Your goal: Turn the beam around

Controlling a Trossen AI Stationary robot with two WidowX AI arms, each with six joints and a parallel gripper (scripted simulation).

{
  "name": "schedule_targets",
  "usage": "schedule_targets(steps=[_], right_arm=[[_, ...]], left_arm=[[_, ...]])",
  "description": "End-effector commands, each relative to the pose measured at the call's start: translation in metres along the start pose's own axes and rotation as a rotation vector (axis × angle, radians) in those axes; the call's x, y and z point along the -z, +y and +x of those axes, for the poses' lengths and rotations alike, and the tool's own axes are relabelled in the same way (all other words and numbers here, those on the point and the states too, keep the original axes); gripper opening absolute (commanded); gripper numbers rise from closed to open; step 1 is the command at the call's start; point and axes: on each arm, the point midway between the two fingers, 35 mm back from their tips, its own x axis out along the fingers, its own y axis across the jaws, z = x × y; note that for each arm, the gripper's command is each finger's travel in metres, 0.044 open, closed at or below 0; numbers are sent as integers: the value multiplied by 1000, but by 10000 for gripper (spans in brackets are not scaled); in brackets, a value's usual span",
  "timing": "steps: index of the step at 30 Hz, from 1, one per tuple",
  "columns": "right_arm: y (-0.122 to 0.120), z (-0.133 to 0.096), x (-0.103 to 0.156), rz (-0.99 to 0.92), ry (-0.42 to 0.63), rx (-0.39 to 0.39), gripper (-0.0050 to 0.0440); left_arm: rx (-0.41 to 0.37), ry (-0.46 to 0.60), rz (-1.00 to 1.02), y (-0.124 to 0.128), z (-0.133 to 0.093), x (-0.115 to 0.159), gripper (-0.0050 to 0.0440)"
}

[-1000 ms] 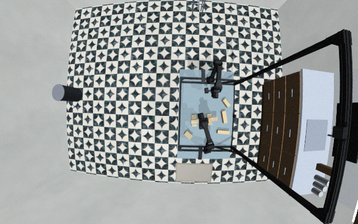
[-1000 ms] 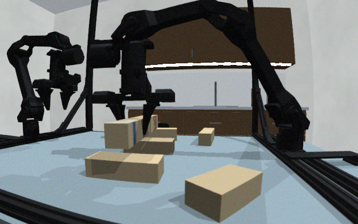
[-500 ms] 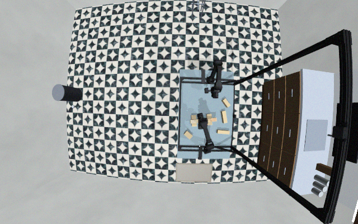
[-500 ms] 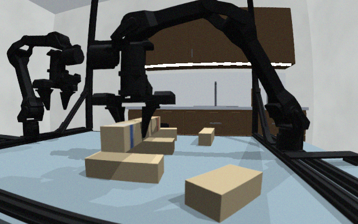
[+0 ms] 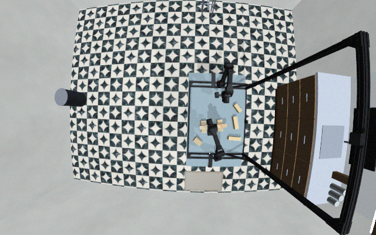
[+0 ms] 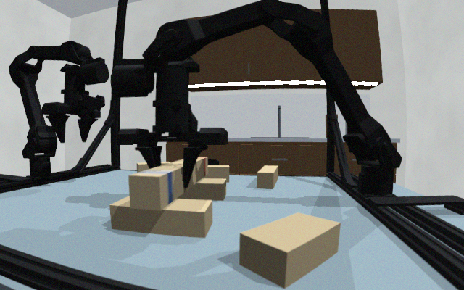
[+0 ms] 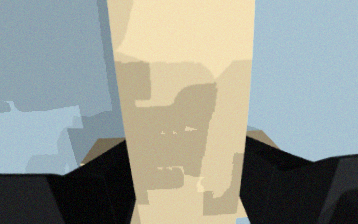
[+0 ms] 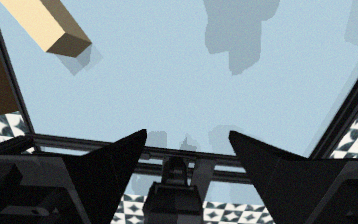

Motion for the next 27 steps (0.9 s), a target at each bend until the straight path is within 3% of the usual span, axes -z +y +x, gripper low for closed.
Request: schedule_targets(steps=[1,5,7,17,27], right_arm=[[0,0,0,5,2,0,440],[0,0,0,5,2,0,440],[0,0,0,5,2,0,440],[0,0,0,5,2,0,440],[0,0,0,5,2,0,440]], left_arm=[[-2,-2,1,0,2,1,96],[-2,-2,1,0,2,1,192],[-2,-2,1,0,2,1,192],[-2,-2,1,0,9,3,432],[-2,-2,1,0,6,3,440]])
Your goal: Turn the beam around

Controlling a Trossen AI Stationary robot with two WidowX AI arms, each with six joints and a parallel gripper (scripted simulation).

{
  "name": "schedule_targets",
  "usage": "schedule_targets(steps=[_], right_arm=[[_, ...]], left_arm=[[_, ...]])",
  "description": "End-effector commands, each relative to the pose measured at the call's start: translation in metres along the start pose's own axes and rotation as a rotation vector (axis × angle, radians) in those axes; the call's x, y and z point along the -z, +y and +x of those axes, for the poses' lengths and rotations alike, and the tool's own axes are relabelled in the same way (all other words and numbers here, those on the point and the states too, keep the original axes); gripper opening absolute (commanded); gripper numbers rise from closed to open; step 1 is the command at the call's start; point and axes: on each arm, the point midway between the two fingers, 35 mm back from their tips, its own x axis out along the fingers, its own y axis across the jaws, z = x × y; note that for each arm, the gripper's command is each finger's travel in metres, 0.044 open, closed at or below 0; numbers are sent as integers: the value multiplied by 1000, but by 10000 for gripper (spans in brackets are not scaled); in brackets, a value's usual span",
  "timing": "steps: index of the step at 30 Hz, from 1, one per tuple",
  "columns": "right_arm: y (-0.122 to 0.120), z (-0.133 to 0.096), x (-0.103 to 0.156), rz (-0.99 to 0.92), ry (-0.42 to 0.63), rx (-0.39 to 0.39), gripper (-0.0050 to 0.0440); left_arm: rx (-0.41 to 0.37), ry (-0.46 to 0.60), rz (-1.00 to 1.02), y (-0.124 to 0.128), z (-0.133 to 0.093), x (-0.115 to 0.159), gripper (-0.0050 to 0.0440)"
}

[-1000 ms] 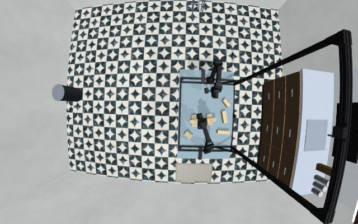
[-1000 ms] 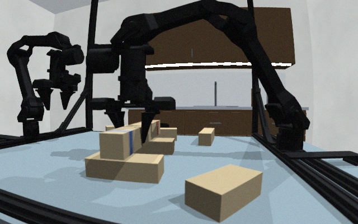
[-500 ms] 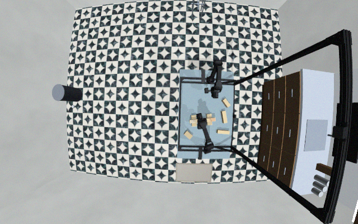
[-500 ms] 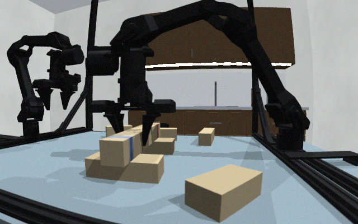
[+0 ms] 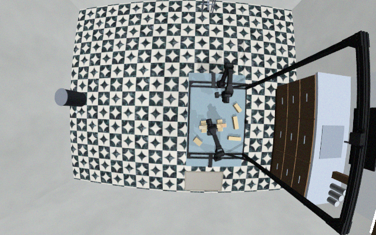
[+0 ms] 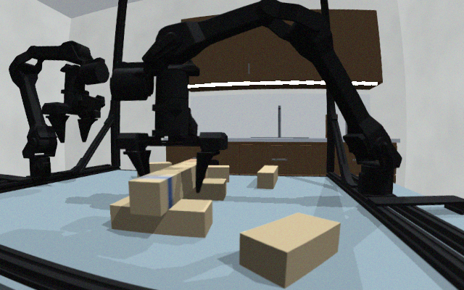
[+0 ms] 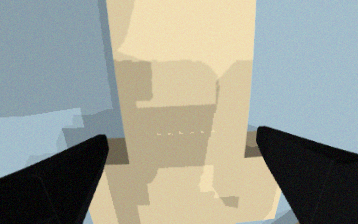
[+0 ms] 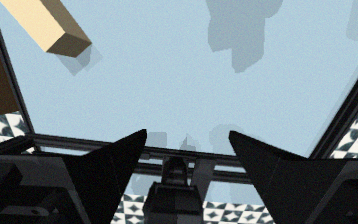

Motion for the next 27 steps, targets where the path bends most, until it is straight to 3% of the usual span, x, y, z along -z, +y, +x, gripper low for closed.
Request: schedule_targets(steps=[1,10,27], right_arm=[[0,0,0,5,2,0,440],[0,0,0,5,2,0,440],[0,0,0,5,2,0,440]], left_arm=[[1,-2,2,0,-3,0,440],[1,-2,2,-2,-27,0,440],[1,-2,2,-1,-45,0,440]])
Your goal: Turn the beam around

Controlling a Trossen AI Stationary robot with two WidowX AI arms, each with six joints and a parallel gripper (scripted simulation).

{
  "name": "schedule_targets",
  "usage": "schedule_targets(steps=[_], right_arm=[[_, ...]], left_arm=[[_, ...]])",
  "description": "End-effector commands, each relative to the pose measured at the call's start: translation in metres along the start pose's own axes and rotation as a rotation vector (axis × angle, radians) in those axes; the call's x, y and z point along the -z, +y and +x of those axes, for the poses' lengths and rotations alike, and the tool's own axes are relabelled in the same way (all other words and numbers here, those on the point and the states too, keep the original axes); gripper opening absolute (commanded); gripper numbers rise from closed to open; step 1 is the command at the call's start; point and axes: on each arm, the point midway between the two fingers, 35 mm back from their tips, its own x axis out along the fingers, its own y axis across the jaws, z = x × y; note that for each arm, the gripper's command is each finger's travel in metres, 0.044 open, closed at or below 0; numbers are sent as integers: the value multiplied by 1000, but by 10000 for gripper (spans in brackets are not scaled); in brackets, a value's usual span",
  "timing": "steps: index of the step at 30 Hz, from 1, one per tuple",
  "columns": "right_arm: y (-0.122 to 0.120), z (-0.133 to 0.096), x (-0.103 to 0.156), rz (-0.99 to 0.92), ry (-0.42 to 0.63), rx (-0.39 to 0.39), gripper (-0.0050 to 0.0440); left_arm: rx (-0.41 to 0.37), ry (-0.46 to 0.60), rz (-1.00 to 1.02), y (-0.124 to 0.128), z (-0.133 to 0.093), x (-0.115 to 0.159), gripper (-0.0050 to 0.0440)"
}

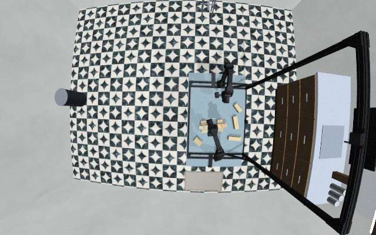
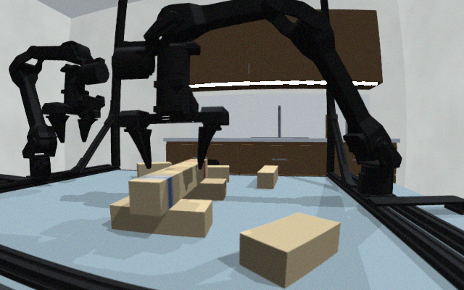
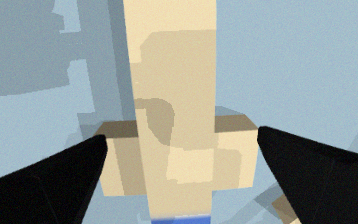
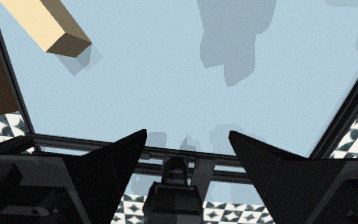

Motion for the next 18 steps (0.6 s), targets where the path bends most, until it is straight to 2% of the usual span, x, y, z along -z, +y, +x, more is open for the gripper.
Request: schedule_targets(steps=[1,8,18], right_arm=[[0,0,0,5,2,0,440],[0,0,0,5,2,0,440],[0,0,0,5,2,0,440]], left_arm=[[-12,1,2,0,-8,1,440],[-12,1,2,-7,-18,1,440],[-12,1,2,-7,-18,1,440]])
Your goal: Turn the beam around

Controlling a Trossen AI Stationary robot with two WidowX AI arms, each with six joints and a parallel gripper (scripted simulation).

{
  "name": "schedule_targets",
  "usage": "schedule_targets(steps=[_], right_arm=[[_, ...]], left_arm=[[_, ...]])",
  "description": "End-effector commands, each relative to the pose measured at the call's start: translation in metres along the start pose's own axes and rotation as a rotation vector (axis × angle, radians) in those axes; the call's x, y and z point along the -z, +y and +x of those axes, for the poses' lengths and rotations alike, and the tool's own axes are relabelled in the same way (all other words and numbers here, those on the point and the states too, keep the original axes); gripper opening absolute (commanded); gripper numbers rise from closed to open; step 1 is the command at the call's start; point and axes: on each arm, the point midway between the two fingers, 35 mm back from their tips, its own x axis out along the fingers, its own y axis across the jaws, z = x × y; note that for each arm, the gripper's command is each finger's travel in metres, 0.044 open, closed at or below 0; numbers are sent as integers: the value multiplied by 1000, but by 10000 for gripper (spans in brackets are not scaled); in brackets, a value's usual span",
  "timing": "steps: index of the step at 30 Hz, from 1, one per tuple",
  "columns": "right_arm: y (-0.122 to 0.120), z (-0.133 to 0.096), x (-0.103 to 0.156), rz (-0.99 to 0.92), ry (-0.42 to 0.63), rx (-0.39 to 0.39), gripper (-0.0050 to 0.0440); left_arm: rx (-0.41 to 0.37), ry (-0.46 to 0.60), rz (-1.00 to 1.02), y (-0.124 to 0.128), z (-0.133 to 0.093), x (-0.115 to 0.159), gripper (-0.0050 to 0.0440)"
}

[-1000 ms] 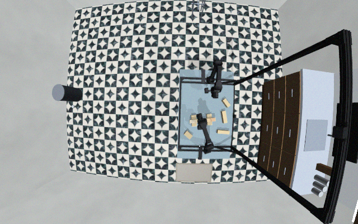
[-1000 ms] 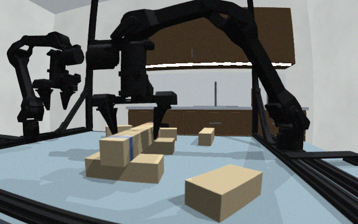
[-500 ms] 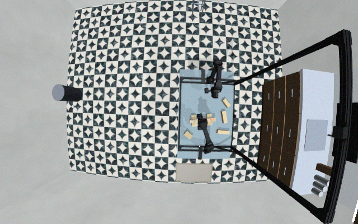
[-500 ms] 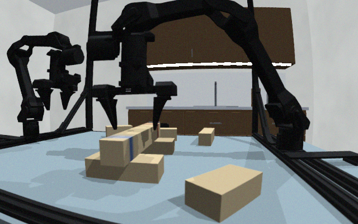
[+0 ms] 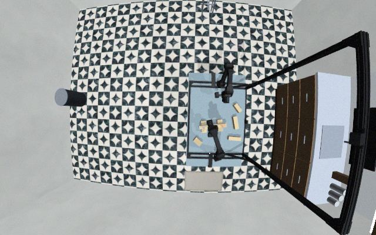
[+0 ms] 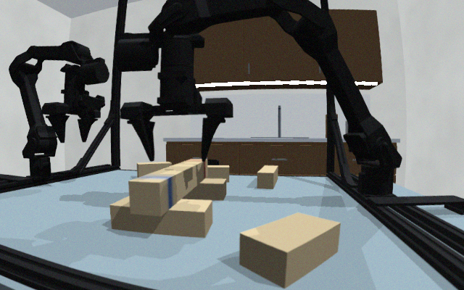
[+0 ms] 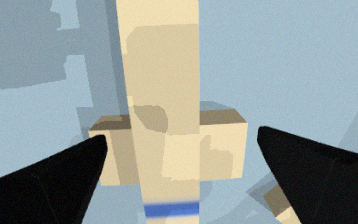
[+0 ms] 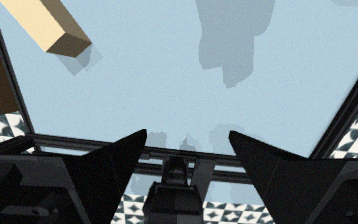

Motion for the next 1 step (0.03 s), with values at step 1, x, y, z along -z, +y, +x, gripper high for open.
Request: schedule_targets(steps=[1], right_arm=[[0,0,0,4,2,0,440]], left_arm=[[-10,0,2,-1,-5,0,440]])
